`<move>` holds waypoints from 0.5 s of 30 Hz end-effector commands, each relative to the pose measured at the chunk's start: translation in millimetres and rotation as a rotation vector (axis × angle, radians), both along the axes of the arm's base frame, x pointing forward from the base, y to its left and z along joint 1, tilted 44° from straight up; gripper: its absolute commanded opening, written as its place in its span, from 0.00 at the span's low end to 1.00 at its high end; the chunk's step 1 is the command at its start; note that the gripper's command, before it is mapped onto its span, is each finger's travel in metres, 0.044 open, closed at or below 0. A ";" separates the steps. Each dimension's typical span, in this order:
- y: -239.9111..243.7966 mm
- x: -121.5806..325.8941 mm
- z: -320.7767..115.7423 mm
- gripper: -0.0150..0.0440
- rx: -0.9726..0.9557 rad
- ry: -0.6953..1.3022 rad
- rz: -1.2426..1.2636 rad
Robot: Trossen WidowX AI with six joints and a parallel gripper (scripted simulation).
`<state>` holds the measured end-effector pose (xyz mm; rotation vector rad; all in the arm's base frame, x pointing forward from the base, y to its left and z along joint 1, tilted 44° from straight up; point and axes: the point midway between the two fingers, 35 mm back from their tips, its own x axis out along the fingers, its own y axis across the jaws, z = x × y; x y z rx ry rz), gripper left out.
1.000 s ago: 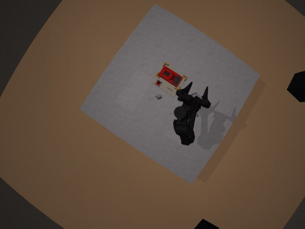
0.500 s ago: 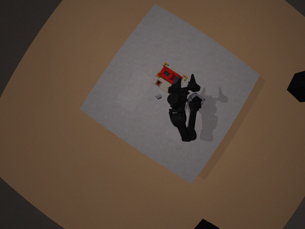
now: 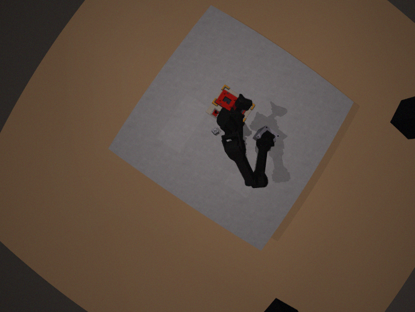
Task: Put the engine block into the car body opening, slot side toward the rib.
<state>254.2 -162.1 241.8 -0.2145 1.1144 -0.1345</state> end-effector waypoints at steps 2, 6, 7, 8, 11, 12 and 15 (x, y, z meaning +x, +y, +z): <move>22.6 18.1 -19.0 1.00 0.054 0.027 0.165; 42.6 29.7 -31.7 1.00 0.095 0.041 0.296; 47.8 32.3 -34.8 1.00 0.105 0.044 0.328; 53.0 34.8 -37.9 1.00 0.115 0.047 0.360; 69.1 41.4 -46.9 1.00 0.147 0.054 0.456; 74.5 43.4 -49.8 1.00 0.157 0.056 0.488; 91.6 48.6 -58.6 1.00 0.190 0.060 0.584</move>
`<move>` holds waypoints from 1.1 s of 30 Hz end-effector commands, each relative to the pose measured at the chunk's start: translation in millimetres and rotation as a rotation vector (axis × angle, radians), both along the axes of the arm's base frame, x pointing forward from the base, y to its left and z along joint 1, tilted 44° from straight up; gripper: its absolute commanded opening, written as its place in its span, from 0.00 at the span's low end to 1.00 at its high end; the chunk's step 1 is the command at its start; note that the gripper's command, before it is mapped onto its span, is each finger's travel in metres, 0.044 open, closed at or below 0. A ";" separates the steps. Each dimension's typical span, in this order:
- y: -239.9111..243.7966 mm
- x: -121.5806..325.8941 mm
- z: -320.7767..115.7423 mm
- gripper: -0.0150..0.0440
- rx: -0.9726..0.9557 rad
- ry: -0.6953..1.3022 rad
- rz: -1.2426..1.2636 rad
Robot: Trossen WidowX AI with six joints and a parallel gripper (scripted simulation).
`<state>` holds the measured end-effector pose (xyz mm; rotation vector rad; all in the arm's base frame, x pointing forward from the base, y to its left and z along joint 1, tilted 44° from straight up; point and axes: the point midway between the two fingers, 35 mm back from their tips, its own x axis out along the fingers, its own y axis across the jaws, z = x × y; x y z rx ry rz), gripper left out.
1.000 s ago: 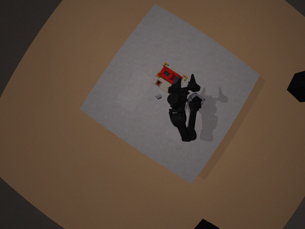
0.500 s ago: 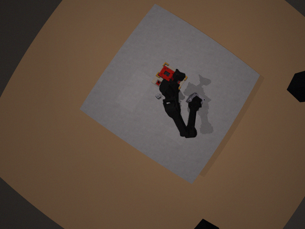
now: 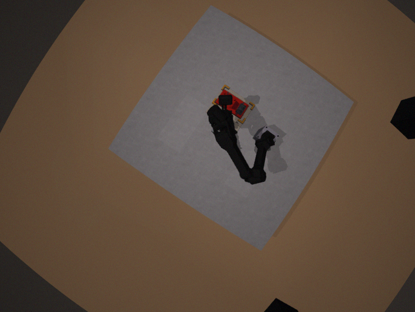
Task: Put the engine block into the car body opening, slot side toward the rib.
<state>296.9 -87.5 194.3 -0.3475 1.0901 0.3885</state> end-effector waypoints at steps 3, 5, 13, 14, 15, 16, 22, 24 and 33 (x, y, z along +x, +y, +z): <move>34.3 10.0 -19.6 1.00 0.074 0.013 0.193; 46.0 12.0 -25.1 1.00 0.098 0.015 0.255; 93.1 13.5 -44.5 1.00 0.198 0.022 0.477; 98.7 13.1 -46.6 1.00 0.210 0.022 0.503; 104.0 12.7 -48.6 1.00 0.222 0.022 0.528; 109.3 12.2 -50.6 1.00 0.234 0.021 0.553; 144.7 6.2 -62.4 1.00 0.320 0.007 0.726; 156.6 3.2 -66.1 1.00 0.351 -0.001 0.783; 179.4 -4.8 -73.1 1.00 0.406 -0.015 0.878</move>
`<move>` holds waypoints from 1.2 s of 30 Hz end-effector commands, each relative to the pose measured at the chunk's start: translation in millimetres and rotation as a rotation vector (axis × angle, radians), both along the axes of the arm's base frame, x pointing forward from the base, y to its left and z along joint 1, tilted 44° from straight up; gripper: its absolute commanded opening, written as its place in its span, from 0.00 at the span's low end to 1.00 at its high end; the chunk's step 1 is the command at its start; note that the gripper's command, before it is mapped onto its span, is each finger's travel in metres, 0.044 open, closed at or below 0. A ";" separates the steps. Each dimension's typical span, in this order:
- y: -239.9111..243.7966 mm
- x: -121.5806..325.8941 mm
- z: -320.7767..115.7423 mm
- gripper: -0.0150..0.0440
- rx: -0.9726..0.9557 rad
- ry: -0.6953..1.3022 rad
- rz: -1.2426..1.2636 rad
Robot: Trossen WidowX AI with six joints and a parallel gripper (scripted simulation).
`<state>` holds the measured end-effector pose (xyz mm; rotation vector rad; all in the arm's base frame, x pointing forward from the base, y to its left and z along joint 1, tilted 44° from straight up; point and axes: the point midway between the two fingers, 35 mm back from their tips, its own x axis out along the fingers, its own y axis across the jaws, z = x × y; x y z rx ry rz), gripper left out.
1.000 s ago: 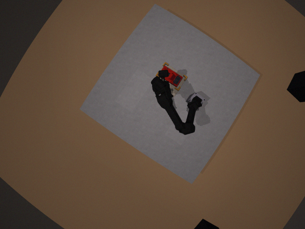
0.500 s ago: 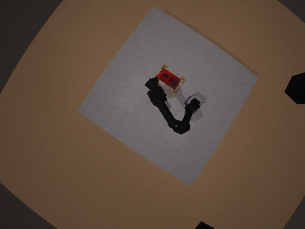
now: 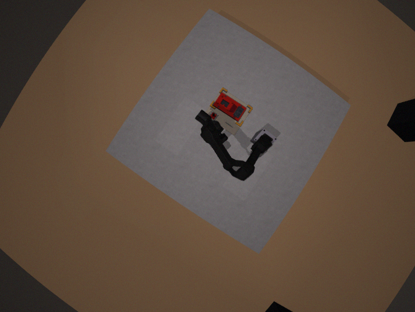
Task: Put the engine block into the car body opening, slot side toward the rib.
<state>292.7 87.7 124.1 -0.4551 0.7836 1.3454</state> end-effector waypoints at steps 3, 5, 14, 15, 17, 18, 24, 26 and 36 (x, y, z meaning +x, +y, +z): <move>25.2 -0.4 -23.4 1.00 0.016 -0.004 0.013; 27.2 -0.5 -25.3 1.00 0.016 -0.004 0.013; 38.3 -2.2 -35.8 1.00 0.017 -0.004 0.013; 38.8 -2.1 -36.4 1.00 0.017 -0.004 0.013; 40.8 -1.7 -38.5 1.00 0.017 -0.004 0.013; 41.9 -1.6 -39.7 1.00 0.017 -0.004 0.013; 48.6 -0.8 -46.6 1.00 0.016 -0.004 0.013; 50.9 -0.6 -48.9 1.00 0.016 -0.004 0.013; 62.2 -0.3 -60.1 1.00 0.017 -0.004 0.013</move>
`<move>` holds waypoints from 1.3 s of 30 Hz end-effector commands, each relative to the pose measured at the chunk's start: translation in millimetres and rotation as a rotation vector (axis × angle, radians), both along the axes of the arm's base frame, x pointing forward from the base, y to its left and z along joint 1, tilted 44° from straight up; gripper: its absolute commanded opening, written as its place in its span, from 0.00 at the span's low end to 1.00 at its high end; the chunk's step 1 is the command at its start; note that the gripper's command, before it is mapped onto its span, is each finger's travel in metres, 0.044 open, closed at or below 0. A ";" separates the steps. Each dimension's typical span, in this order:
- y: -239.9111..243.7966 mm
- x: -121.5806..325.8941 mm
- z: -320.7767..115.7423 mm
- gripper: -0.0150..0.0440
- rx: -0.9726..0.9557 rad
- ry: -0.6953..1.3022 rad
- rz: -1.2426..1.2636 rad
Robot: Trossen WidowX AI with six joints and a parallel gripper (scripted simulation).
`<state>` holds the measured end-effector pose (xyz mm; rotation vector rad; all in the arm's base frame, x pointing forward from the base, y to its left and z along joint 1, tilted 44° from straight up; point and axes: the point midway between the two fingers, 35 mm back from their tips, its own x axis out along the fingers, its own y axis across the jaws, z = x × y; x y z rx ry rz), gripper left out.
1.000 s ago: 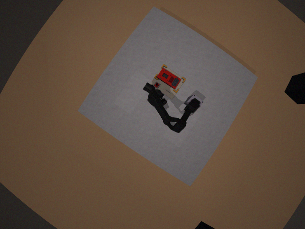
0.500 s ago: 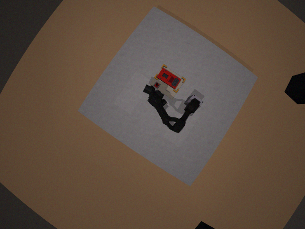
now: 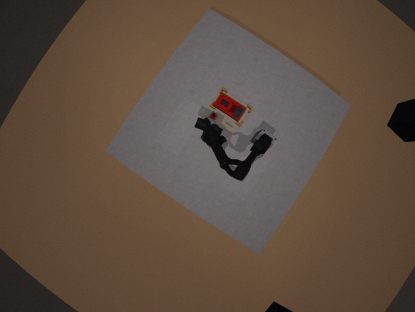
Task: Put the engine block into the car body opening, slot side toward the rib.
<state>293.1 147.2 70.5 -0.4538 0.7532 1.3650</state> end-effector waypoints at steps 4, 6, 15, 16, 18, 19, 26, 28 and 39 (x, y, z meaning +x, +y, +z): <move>7.3 -0.9 -10.9 1.00 -0.006 0.010 -0.004; 9.6 -1.0 -13.1 1.00 -0.005 0.010 -0.004; 17.0 -1.7 -19.9 0.96 -0.003 0.010 -0.004; 17.0 -1.7 -19.9 0.91 -0.003 0.010 -0.004; 17.0 -1.7 -19.9 0.82 -0.003 0.010 -0.004; 17.0 -1.7 -19.9 0.78 -0.003 0.010 -0.004; 17.0 -1.7 -19.9 0.50 -0.003 0.010 -0.004; 17.0 -1.7 -19.9 0.48 -0.003 0.010 -0.004; 9.2 1.2 -13.8 0.25 -0.008 0.010 -0.004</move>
